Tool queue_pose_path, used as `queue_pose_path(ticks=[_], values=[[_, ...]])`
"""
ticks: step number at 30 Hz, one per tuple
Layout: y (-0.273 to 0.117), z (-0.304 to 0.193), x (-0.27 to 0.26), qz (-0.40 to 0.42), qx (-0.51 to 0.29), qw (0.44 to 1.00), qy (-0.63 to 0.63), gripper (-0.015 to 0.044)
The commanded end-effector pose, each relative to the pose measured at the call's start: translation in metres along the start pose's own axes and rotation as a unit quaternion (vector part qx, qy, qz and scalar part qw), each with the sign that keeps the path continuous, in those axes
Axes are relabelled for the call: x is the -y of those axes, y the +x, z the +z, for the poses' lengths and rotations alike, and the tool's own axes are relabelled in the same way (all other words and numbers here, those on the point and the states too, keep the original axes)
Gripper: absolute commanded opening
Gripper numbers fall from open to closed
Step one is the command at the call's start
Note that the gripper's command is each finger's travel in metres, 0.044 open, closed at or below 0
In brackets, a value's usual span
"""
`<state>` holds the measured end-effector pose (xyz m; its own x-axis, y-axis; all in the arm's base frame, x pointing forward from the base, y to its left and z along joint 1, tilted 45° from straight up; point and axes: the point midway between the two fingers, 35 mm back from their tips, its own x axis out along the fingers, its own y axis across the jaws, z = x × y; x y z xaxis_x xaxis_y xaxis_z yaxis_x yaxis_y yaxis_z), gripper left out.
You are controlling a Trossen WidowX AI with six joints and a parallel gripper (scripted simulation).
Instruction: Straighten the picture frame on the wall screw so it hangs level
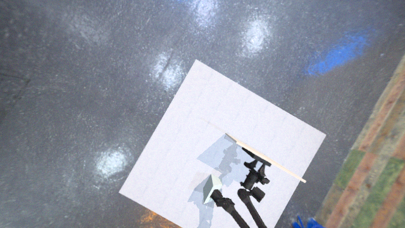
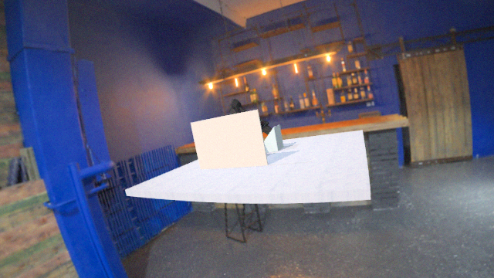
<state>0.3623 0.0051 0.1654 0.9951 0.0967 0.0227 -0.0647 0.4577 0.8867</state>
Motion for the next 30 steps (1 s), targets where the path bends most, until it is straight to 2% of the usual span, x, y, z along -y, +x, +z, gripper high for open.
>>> queue_pose_path(ticks=[1, 4, 10, 18, 20, 30], values=[[0.0002, 0.0005, 0.0003, -0.001, 0.002, 1.0, 0.0, 0.026], [0.0004, 0.0009, 0.0004, -0.001, 0.002, 1.0, 0.0, 0.026], [0.0004, 0.0009, 0.0004, -0.001, 0.002, 1.0, 0.0, 0.0103], [0.0004, 0.0009, 0.0004, -0.001, 0.002, 1.0, 0.0, 0.0049], [0.0004, 0.0009, 0.0004, -0.001, 0.002, 1.0, 0.0, 0.0], [0.0003, 0.0007, -0.0004, -0.001, 0.002, 1.0, 0.0, 0.0]])
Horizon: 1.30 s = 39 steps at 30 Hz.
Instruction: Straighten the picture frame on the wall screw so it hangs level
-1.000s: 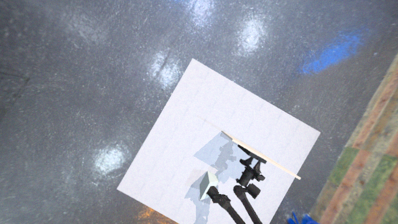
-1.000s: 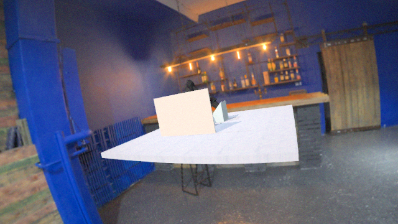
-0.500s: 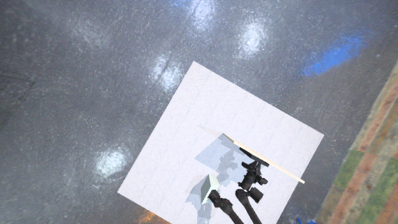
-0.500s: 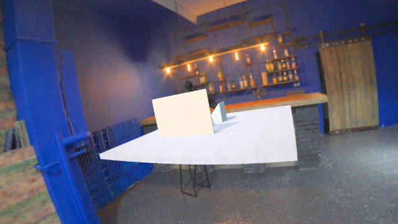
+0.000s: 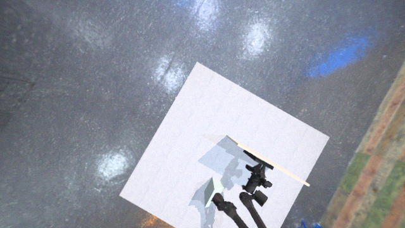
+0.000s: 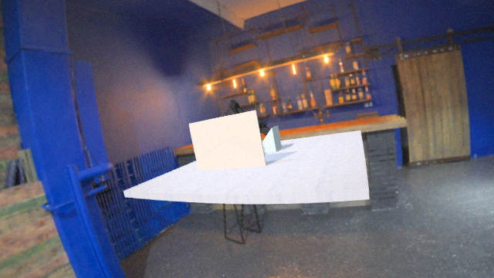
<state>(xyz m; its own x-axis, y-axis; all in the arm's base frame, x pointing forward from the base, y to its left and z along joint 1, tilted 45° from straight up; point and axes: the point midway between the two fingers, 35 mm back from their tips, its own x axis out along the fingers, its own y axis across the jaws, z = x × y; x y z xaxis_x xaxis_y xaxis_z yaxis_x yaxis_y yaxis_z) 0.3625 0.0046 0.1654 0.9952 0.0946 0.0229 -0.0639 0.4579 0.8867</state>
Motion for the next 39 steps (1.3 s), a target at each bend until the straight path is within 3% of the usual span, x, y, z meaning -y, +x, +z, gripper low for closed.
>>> queue_pose_path(ticks=[1, 39], values=[[0.0, 0.0, -0.001, 0.0, 0.001, 1.0, 0.0, 0.0], [0.0, 0.0, -0.011, 0.0, 0.001, 1.0, 0.0, 0.0]])
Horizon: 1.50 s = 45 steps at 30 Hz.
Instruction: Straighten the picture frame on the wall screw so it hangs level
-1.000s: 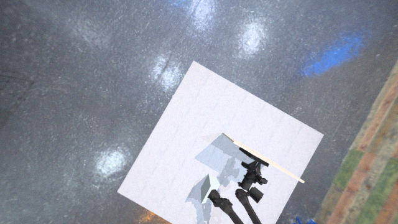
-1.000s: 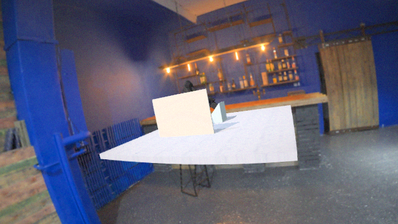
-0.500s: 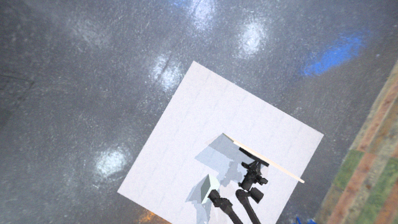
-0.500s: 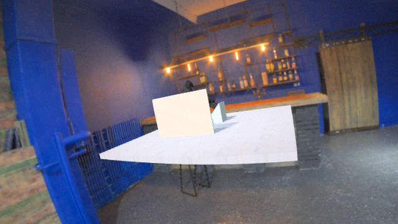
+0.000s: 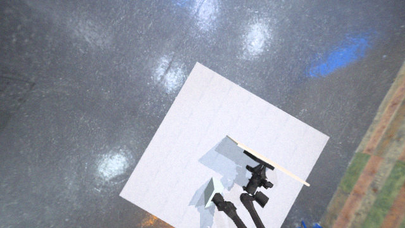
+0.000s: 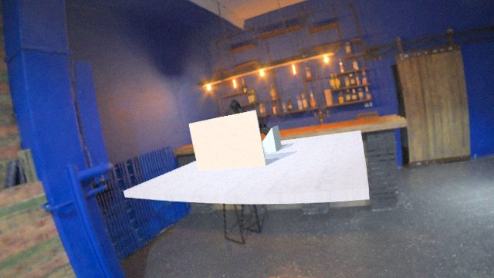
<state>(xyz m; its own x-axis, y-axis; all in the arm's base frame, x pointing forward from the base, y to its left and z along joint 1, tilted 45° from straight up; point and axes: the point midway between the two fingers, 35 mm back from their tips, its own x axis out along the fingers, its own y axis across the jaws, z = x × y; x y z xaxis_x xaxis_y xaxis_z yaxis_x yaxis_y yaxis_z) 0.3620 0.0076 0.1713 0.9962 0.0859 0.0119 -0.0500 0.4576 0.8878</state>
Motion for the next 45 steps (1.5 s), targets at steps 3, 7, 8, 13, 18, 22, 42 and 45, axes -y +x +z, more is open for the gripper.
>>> queue_pose_path(ticks=[3, 7, 8, 13, 18, 22, 42, 45], values=[[0.0001, 0.0001, -0.0037, 0.007, 0.0, 1.0, -0.001, 0.0], [0.0001, 0.0001, -0.003, 0.007, 0.0, 1.0, -0.001, 0.0], [0.0001, 0.0001, -0.0028, 0.007, 0.0, 1.0, -0.001, 0.0], [0.0001, 0.0, -0.0025, 0.007, 0.0, 1.0, -0.001, 0.0], [0.0001, -0.0003, -0.0026, 0.007, 0.0, 1.0, -0.001, 0.0], [0.0001, -0.0007, -0.003, 0.007, 0.0, 1.0, -0.001, 0.0], [0.0001, -0.0025, -0.0028, 0.007, 0.0, 1.0, -0.001, 0.0], [0.0001, -0.0032, -0.0028, 0.007, 0.0, 1.0, -0.001, 0.0]])
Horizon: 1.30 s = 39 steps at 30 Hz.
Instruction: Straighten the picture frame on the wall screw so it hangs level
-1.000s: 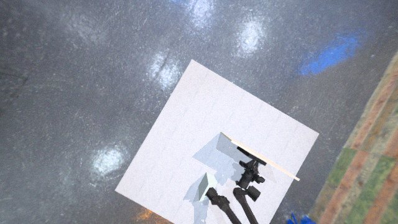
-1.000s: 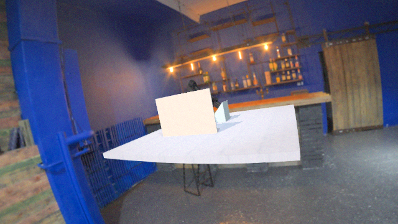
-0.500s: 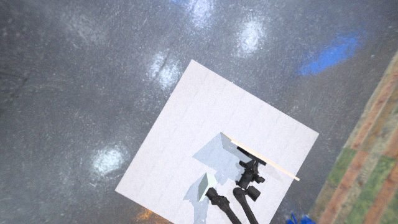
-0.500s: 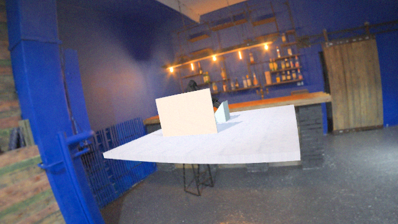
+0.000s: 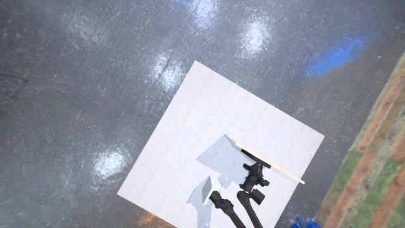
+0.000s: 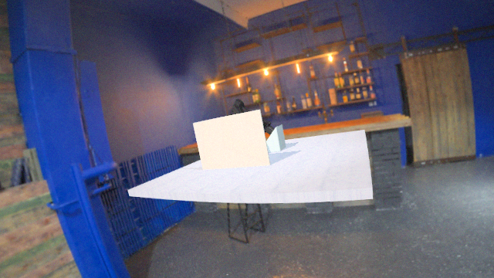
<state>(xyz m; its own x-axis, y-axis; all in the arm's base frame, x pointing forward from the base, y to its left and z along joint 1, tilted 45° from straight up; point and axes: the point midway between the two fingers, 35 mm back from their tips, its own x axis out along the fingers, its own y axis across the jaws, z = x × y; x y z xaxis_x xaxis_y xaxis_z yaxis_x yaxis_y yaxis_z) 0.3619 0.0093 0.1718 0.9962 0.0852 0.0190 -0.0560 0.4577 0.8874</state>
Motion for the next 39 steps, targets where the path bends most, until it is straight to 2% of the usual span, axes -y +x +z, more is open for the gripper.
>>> queue_pose_path(ticks=[1, 39], values=[[0.0001, -0.0024, -0.0016, 0.004, -0.002, 1.0, 0.0, 0.0], [0.0, -0.0069, -0.0022, 0.004, -0.002, 1.0, 0.0, 0.0]])
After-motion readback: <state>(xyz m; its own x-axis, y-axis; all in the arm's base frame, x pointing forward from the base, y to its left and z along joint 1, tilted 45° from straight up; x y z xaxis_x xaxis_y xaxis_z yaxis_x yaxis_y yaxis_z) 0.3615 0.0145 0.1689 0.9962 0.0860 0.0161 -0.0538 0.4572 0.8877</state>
